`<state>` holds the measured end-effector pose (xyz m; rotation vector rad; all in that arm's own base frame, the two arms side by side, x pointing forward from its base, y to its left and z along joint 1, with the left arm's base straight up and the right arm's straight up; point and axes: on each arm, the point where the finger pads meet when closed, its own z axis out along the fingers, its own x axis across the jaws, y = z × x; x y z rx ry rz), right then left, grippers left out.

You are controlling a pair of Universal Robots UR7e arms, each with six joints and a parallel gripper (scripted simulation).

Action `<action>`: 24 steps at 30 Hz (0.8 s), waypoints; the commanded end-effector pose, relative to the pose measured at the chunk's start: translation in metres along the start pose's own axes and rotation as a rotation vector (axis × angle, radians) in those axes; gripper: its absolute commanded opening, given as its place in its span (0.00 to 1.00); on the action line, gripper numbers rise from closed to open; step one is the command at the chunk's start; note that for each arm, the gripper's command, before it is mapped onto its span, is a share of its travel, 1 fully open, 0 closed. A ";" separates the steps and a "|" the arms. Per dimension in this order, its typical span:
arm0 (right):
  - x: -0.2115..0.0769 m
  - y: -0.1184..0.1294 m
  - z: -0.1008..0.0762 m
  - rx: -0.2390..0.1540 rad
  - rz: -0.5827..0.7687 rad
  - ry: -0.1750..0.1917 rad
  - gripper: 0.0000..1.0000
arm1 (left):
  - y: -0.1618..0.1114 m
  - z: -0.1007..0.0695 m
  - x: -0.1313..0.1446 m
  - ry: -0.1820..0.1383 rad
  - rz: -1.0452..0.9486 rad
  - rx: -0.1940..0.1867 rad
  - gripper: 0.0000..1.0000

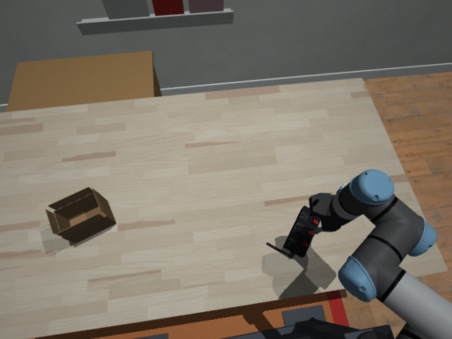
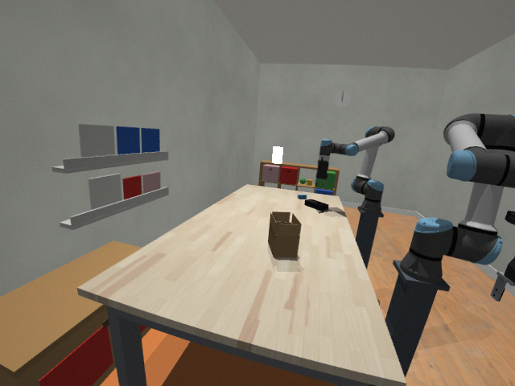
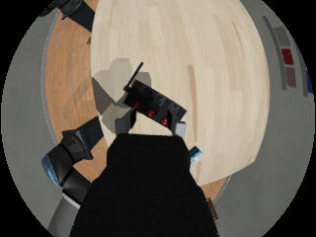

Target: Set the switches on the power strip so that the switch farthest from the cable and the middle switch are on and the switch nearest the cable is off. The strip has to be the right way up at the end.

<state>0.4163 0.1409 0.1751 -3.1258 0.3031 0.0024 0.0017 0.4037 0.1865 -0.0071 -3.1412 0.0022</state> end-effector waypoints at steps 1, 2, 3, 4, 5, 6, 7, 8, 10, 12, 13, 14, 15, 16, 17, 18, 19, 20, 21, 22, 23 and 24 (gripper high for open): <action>0.002 -0.001 0.002 0.000 0.089 0.003 1.00 | 0.000 0.000 0.000 0.000 0.000 -0.001 1.00; 0.002 -0.001 0.003 0.000 0.117 0.003 1.00 | 0.000 0.000 0.000 0.000 0.000 -0.001 1.00; 0.003 -0.002 0.004 0.000 0.145 0.003 1.00 | 0.000 0.000 0.000 0.000 0.000 -0.001 1.00; 0.003 -0.002 0.005 0.000 0.175 0.003 1.00 | 0.000 0.000 0.000 0.000 0.000 -0.001 1.00; 0.004 -0.002 0.006 0.000 0.206 0.003 1.00 | 0.000 0.000 0.000 0.000 0.000 -0.001 1.00; 0.004 -0.002 0.007 0.000 0.239 0.003 1.00 | 0.000 0.000 0.000 0.000 0.000 -0.001 1.00; 0.005 -0.002 0.008 0.000 0.272 0.003 1.00 | 0.000 0.000 0.000 0.000 0.000 -0.001 1.00; 0.005 -0.002 0.009 0.000 0.306 0.003 1.00 | 0.000 0.000 0.000 0.000 0.000 -0.001 1.00; 0.006 -0.002 0.011 0.001 0.374 0.003 1.00 | 0.000 0.000 0.000 0.000 0.000 -0.001 1.00; 0.007 -0.002 0.012 0.001 0.437 0.003 1.00 | 0.000 0.000 0.000 0.000 0.000 -0.001 1.00; 0.007 -0.002 0.013 0.001 0.469 0.003 1.00 | 0.000 0.000 0.000 0.000 0.000 -0.001 1.00; 0.007 -0.002 0.013 0.001 0.469 0.003 1.00 | 0.000 0.000 0.000 0.000 0.000 -0.001 1.00; 0.007 -0.002 0.013 0.001 0.469 0.003 1.00 | 0.000 0.000 0.000 0.000 0.000 -0.001 1.00; 0.008 -0.002 0.015 0.001 0.508 0.003 1.00 | 0.000 0.000 0.000 0.000 0.000 -0.001 1.00; 0.008 -0.002 0.016 0.001 0.548 0.002 1.00 | 0.000 0.000 0.000 0.000 0.000 -0.001 1.00; 0.009 -0.002 0.017 0.001 0.589 0.002 1.00 | 0.000 0.000 0.000 0.000 0.000 -0.001 1.00; 0.009 -0.002 0.018 0.001 0.626 0.002 1.00 | 0.000 0.000 0.000 0.000 0.000 -0.001 1.00; 0.010 -0.002 0.019 0.001 0.654 0.002 1.00 | 0.000 0.000 0.000 0.000 0.000 -0.001 1.00; 0.010 -0.001 0.020 0.001 0.685 0.002 1.00 | 0.000 0.000 0.000 0.000 0.000 -0.001 1.00; 0.010 -0.001 0.021 0.001 0.717 0.002 1.00 | 0.000 0.000 0.000 0.000 0.000 -0.001 1.00; 0.011 -0.001 0.022 0.001 0.749 0.002 1.00 | 0.000 0.000 0.000 0.000 0.000 -0.001 1.00; 0.011 -0.001 0.023 0.001 0.781 0.002 1.00 | 0.000 0.000 0.000 0.000 0.000 -0.001 1.00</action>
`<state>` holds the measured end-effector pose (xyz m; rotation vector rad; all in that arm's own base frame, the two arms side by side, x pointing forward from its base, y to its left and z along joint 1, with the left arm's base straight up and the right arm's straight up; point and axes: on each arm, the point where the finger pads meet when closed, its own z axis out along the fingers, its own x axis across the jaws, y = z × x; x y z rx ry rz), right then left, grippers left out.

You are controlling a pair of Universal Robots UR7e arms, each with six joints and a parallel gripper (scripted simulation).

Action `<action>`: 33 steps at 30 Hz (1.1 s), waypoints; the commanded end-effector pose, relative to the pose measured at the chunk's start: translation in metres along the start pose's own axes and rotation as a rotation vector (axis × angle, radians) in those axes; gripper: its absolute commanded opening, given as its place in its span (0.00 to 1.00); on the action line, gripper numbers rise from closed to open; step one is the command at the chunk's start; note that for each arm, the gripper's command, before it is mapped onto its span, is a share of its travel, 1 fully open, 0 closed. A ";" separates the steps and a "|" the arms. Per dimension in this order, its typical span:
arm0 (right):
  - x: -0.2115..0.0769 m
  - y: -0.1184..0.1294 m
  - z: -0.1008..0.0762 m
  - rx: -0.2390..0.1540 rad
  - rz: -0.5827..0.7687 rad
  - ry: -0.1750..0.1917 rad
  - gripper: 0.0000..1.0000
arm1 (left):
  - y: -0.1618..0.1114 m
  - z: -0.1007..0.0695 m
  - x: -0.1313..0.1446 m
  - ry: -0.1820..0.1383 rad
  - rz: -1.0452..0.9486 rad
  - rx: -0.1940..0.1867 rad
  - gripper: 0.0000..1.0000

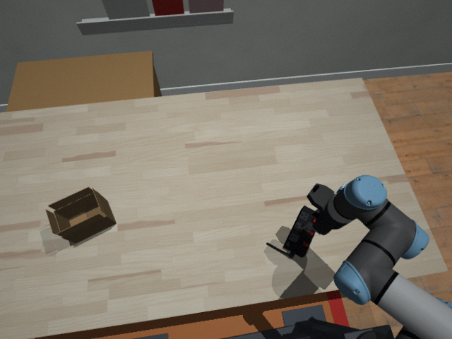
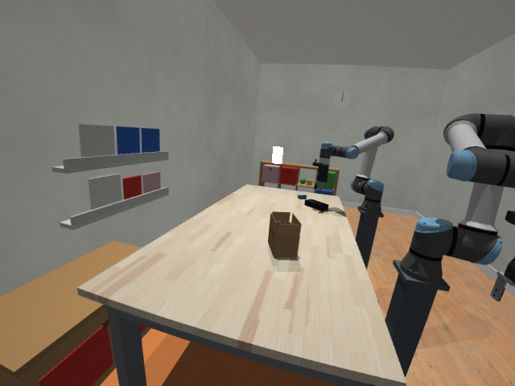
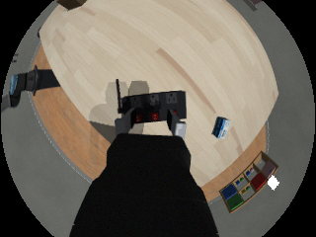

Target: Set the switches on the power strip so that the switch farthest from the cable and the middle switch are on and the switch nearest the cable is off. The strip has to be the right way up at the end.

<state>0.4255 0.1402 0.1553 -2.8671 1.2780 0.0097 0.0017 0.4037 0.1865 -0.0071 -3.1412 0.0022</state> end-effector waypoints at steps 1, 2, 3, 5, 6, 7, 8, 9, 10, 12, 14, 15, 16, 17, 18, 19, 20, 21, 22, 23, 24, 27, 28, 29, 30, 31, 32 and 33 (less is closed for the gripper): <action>0.002 -0.001 0.004 0.002 0.167 0.007 1.00 | 0.000 0.000 0.000 0.000 0.000 -0.001 1.00; 0.002 -0.001 0.005 0.002 0.199 0.007 1.00 | 0.000 0.000 0.000 0.000 0.000 -0.001 1.00; 0.003 0.000 0.006 0.002 0.231 0.007 1.00 | 0.000 0.000 0.000 0.000 0.000 -0.001 1.00; 0.003 0.000 0.008 0.003 0.295 0.006 1.00 | 0.000 0.000 0.000 0.000 0.000 -0.001 1.00; 0.004 0.000 0.009 0.003 0.327 0.006 1.00 | 0.000 0.000 0.000 0.000 0.000 -0.001 1.00; 0.004 0.000 0.009 0.003 0.327 0.006 1.00 | 0.000 0.000 0.000 0.000 0.000 -0.001 1.00; 0.004 0.000 0.009 0.003 0.327 0.006 1.00 | 0.000 0.000 0.000 0.000 0.000 -0.001 1.00; 0.004 0.001 0.010 0.003 0.370 0.006 1.00 | 0.000 0.000 0.000 0.000 0.000 -0.001 1.00; 0.005 0.001 0.011 0.003 0.413 0.006 1.00 | 0.000 0.000 0.000 0.000 0.000 -0.001 1.00; 0.005 0.002 0.013 0.003 0.485 0.006 1.00 | 0.000 0.000 0.000 0.000 0.000 -0.001 1.00; 0.006 0.002 0.015 0.003 0.546 0.006 1.00 | 0.000 0.000 0.000 0.000 0.000 -0.001 1.00; 0.006 0.003 0.016 0.004 0.578 0.006 1.00 | 0.000 0.000 0.000 0.000 0.000 -0.001 1.00; 0.006 0.003 0.017 0.004 0.610 0.006 1.00 | 0.000 0.000 0.000 0.000 0.000 -0.001 1.00; 0.007 0.004 0.018 0.004 0.642 0.006 1.00 | 0.000 0.000 0.000 0.000 0.000 -0.001 1.00; 0.007 0.004 0.019 0.004 0.674 0.006 1.00 | 0.000 0.000 0.000 0.000 0.000 -0.001 1.00; 0.007 0.005 0.020 0.004 0.706 0.006 1.00 | 0.000 0.000 0.000 0.000 0.000 -0.001 1.00; 0.007 0.005 0.020 0.004 0.738 0.006 1.00 | 0.000 0.000 0.000 0.000 0.000 -0.001 1.00; 0.007 0.006 0.021 0.004 0.769 0.006 1.00 | 0.000 0.000 0.000 0.000 0.000 -0.001 1.00; 0.008 0.007 0.022 0.004 0.801 0.006 1.00 | 0.000 0.000 0.000 0.000 0.000 -0.001 1.00; 0.008 0.007 0.023 0.004 0.833 0.006 1.00 | 0.000 0.000 0.000 0.000 0.000 -0.001 1.00; 0.008 0.007 0.023 0.004 0.833 0.006 1.00 | 0.000 0.000 0.000 0.000 0.000 -0.001 1.00; 0.008 0.009 0.025 0.005 0.905 0.005 1.00 | 0.000 0.000 0.000 0.000 0.000 -0.001 1.00; 0.008 0.009 0.026 0.005 0.940 0.005 1.00 | 0.000 0.000 0.000 0.000 0.000 -0.001 1.00; 0.008 0.010 0.027 0.005 0.974 0.005 1.00 | 0.000 0.000 0.000 0.000 0.000 -0.001 1.00; 0.008 0.011 0.028 0.005 1.006 0.005 1.00 | 0.000 0.000 0.000 0.000 0.000 -0.001 1.00; 0.008 0.012 0.029 0.005 1.038 0.005 1.00 | 0.000 0.000 0.000 0.000 0.000 -0.001 1.00; 0.008 0.012 0.030 0.005 1.068 0.005 1.00 | 0.000 0.000 0.000 0.000 0.000 -0.001 1.00; 0.008 0.013 0.031 0.005 1.097 0.005 1.00 | 0.000 0.000 0.000 0.000 0.000 -0.001 1.00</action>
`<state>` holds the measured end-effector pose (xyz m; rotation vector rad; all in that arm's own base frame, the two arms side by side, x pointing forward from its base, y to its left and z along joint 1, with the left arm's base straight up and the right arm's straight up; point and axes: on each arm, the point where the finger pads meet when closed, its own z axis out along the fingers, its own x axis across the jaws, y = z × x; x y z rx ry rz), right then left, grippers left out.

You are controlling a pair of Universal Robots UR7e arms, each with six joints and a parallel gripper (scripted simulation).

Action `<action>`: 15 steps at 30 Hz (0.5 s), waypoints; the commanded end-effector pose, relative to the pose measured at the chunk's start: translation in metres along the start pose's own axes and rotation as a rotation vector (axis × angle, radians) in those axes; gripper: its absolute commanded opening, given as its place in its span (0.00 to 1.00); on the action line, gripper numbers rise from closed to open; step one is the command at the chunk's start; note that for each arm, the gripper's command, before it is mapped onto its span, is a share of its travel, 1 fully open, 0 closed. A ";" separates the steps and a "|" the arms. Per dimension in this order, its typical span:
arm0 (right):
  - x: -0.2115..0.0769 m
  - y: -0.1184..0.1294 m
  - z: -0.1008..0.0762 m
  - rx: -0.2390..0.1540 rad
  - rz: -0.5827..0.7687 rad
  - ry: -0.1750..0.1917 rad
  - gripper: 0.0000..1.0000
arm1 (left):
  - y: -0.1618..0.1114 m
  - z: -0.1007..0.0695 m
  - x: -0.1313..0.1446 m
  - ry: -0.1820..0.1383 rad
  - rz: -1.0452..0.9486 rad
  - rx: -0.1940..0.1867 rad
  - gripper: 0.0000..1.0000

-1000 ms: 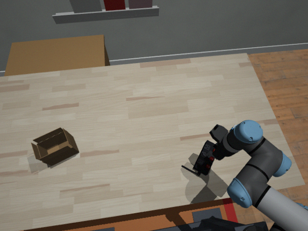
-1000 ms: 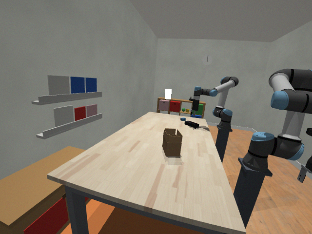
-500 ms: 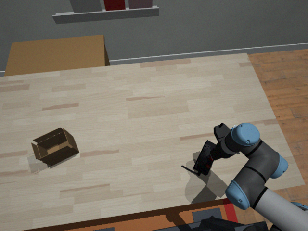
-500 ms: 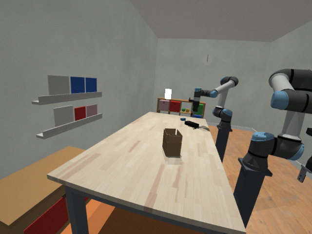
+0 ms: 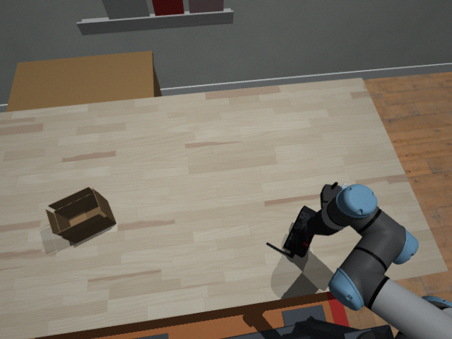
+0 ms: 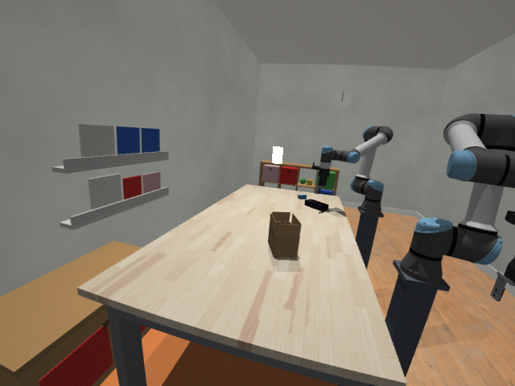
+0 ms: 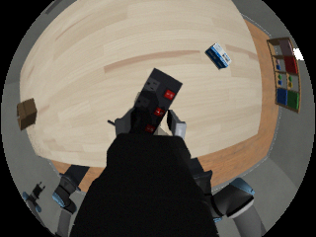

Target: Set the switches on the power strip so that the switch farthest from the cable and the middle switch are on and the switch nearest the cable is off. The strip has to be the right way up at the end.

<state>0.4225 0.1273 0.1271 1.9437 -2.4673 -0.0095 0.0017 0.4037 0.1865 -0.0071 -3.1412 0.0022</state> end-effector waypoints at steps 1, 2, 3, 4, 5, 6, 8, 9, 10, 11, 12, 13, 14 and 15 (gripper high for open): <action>0.002 0.001 0.003 0.006 0.156 0.002 1.00 | 0.000 0.000 0.000 0.000 0.000 -0.001 1.00; 0.003 0.002 0.004 0.006 0.183 0.001 1.00 | 0.000 0.000 0.000 0.000 0.000 -0.001 1.00; 0.003 0.002 0.005 0.006 0.208 0.001 1.00 | 0.000 0.000 0.000 0.000 0.000 -0.001 1.00; 0.004 0.003 0.006 0.006 0.232 0.001 1.00 | 0.000 0.000 0.000 0.000 0.000 -0.001 1.00; 0.004 0.003 0.006 0.006 0.254 0.001 1.00 | 0.000 0.000 0.000 0.000 0.000 -0.001 1.00; 0.005 0.003 0.007 0.006 0.275 0.001 1.00 | 0.000 0.000 0.000 0.000 0.000 -0.001 1.00; 0.005 0.004 0.007 0.006 0.295 0.001 1.00 | 0.000 0.000 0.000 0.000 0.000 -0.001 1.00; 0.005 0.004 0.007 0.006 0.295 0.001 1.00 | 0.000 0.000 0.000 0.000 0.000 -0.001 1.00; 0.005 0.004 0.008 0.006 0.313 0.001 1.00 | 0.000 0.000 0.000 0.000 0.000 -0.001 1.00; 0.006 0.005 0.008 0.006 0.330 0.001 1.00 | 0.000 0.000 0.000 0.000 0.000 -0.001 1.00; 0.006 0.005 0.009 0.006 0.345 0.001 1.00 | 0.000 0.000 0.000 0.000 0.000 -0.001 1.00; 0.006 0.005 0.009 0.006 0.360 0.001 1.00 | 0.000 0.000 0.000 0.000 0.000 -0.001 1.00; 0.006 0.005 0.010 0.006 0.373 0.001 1.00 | 0.000 0.000 0.000 0.000 0.000 -0.001 1.00; 0.007 0.006 0.010 0.006 0.384 0.001 1.00 | 0.000 0.000 0.000 0.000 0.000 -0.001 1.00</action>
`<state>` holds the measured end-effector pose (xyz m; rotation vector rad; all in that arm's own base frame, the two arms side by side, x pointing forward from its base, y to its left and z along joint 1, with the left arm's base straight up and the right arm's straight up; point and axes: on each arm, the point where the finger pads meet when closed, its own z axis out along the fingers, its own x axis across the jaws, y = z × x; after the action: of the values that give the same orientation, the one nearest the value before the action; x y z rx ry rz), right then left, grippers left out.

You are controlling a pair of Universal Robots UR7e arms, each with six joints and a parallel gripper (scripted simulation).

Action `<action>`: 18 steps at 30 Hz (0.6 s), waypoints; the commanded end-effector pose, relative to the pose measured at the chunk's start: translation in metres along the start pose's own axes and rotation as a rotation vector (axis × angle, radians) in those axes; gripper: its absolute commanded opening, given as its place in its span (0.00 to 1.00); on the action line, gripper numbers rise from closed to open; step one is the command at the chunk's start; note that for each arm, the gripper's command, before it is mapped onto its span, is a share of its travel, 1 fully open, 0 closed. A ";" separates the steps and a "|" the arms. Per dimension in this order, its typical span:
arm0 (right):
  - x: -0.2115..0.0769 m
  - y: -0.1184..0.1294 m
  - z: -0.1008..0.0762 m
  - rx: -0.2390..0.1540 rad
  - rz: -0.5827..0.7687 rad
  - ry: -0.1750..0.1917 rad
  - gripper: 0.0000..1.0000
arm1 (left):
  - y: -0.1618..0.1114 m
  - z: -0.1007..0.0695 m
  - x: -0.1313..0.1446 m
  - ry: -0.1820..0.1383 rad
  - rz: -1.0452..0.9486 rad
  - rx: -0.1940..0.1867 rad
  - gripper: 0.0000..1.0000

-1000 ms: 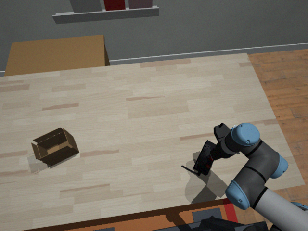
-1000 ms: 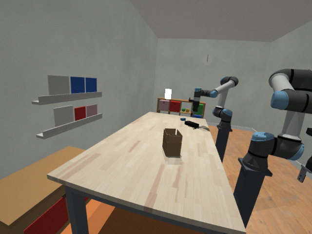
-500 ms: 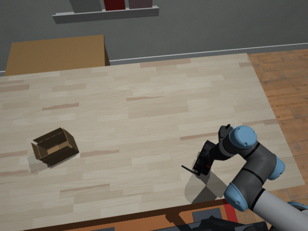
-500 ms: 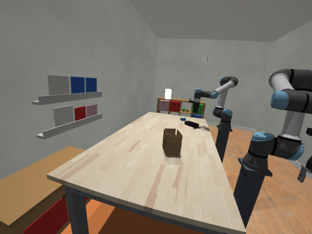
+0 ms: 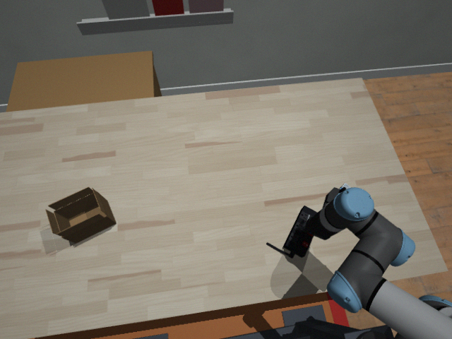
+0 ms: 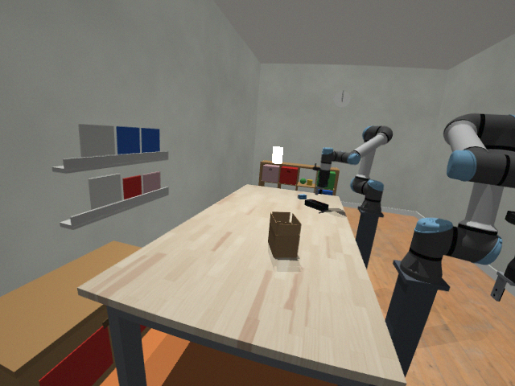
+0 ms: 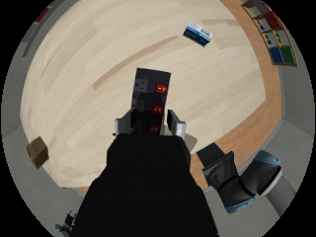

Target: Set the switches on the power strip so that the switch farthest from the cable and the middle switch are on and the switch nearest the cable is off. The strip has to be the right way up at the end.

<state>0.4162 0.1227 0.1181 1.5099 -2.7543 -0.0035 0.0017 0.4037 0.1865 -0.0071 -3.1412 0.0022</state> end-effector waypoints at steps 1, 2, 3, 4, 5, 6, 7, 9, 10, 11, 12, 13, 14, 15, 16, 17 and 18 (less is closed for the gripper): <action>0.001 0.001 0.001 0.003 0.063 -0.001 1.00 | 0.000 0.000 0.000 0.000 0.000 -0.001 1.00; 0.001 0.001 0.001 0.003 0.072 -0.001 1.00 | 0.000 0.000 0.000 0.000 0.000 -0.001 1.00; 0.001 0.001 0.002 0.003 0.080 -0.001 1.00 | 0.000 0.000 0.000 0.000 0.000 -0.001 1.00; 0.002 0.001 0.002 0.003 0.087 -0.001 1.00 | 0.000 0.000 0.000 0.000 0.000 -0.001 1.00; 0.002 0.001 0.002 0.003 0.092 -0.001 1.00 | 0.000 0.000 0.000 0.000 0.000 -0.001 1.00; 0.002 0.001 0.002 0.003 0.097 -0.001 1.00 | 0.000 0.000 0.000 0.000 0.000 -0.001 1.00; 0.002 0.001 0.002 0.003 0.101 -0.001 1.00 | 0.000 0.000 0.000 0.000 0.000 -0.001 1.00; 0.002 0.001 0.002 0.003 0.106 -0.001 1.00 | 0.000 0.000 0.000 0.000 0.000 -0.001 1.00; 0.002 0.001 0.002 0.003 0.106 -0.001 1.00 | 0.000 0.000 0.000 0.000 0.000 -0.001 1.00; 0.002 0.001 0.002 0.003 0.106 -0.001 1.00 | 0.000 0.000 0.000 0.000 0.000 -0.001 1.00; 0.002 0.001 0.002 0.003 0.108 -0.001 1.00 | 0.000 0.000 0.000 0.000 0.000 -0.001 1.00; 0.002 0.001 0.002 0.003 0.109 -0.001 1.00 | 0.000 0.000 0.000 0.000 0.000 -0.001 1.00; 0.002 0.001 0.002 0.003 0.109 -0.001 1.00 | 0.000 0.000 0.000 0.000 0.000 -0.001 1.00; 0.002 0.001 0.002 0.003 0.109 -0.001 1.00 | 0.000 0.000 0.000 0.000 0.000 -0.001 1.00; 0.002 0.001 0.002 0.003 0.109 -0.001 1.00 | 0.000 0.000 0.000 0.000 0.000 -0.001 1.00; 0.002 0.001 0.002 0.003 0.109 -0.001 1.00 | 0.000 0.000 0.000 0.000 0.000 -0.001 1.00; 0.002 0.001 0.002 0.003 0.109 -0.001 0.00 | 0.000 0.000 0.000 0.000 0.000 -0.001 1.00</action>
<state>0.4136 0.1214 0.1151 1.3586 -2.8325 -0.0005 0.0017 0.4037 0.1865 -0.0071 -3.1412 0.0022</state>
